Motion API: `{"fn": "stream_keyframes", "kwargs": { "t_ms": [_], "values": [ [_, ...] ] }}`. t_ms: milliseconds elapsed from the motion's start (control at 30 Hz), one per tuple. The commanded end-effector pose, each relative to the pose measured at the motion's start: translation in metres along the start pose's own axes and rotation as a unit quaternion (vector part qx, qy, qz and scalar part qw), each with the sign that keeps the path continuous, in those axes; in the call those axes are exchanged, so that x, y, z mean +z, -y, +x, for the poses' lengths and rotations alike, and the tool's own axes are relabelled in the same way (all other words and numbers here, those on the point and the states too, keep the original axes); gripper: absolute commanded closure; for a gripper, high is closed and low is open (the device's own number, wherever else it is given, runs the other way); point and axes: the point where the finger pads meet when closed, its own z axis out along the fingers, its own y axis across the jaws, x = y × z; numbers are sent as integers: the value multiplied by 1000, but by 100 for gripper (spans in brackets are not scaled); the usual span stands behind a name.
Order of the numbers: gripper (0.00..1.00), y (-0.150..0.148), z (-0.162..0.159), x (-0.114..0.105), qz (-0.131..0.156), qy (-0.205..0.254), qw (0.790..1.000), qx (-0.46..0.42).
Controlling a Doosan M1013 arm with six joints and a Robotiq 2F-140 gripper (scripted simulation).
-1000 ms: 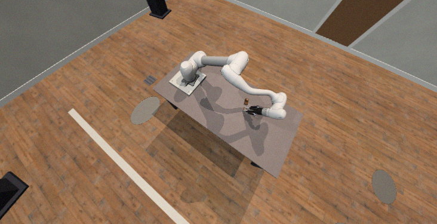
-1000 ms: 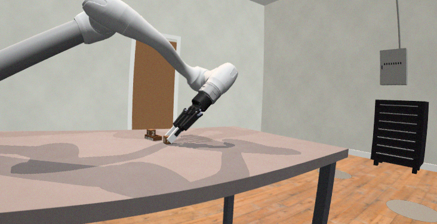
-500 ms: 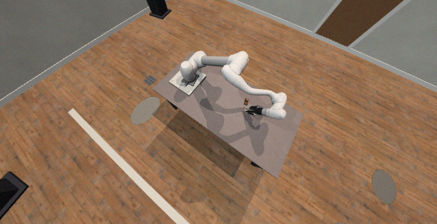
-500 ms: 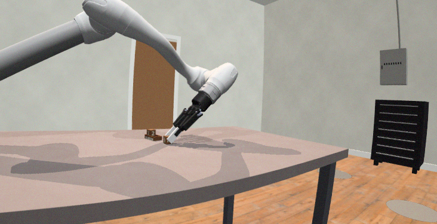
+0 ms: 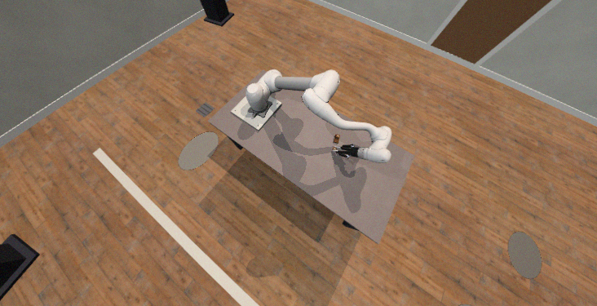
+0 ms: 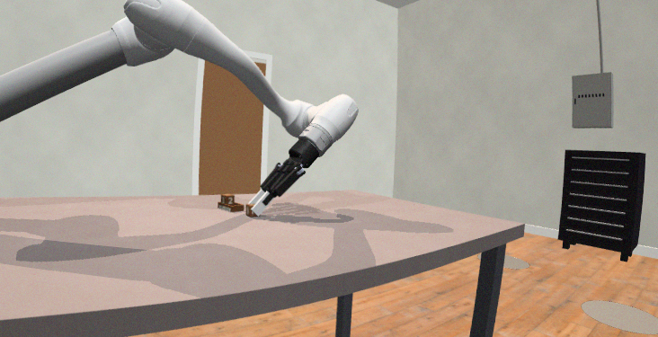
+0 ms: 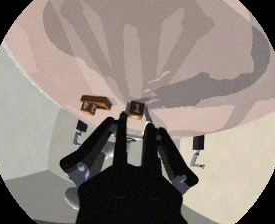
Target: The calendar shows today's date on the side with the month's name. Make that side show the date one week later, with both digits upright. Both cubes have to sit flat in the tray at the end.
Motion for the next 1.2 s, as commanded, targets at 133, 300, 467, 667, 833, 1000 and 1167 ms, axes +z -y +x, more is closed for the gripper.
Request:
{"fn": "stream_keyframes", "kwargs": {
  "t_ms": [133, 300, 467, 667, 833, 1000, 1167],
  "values": [
    [76, 0, 0, 0, 0, 0, 1000, 0],
    [76, 0, 0, 0, 0, 0, 1000, 0],
    [76, 0, 0, 0, 0, 0, 1000, 0],
    [74, 0, 0, 0, 0, 0, 1000, 0],
    [71, 0, 0, 0, 0, 0, 1000, 0],
    [69, 0, 0, 0, 0, 0, 1000, 0],
    [65, 0, 0, 0, 0, 0, 1000, 0]
  ]
}}
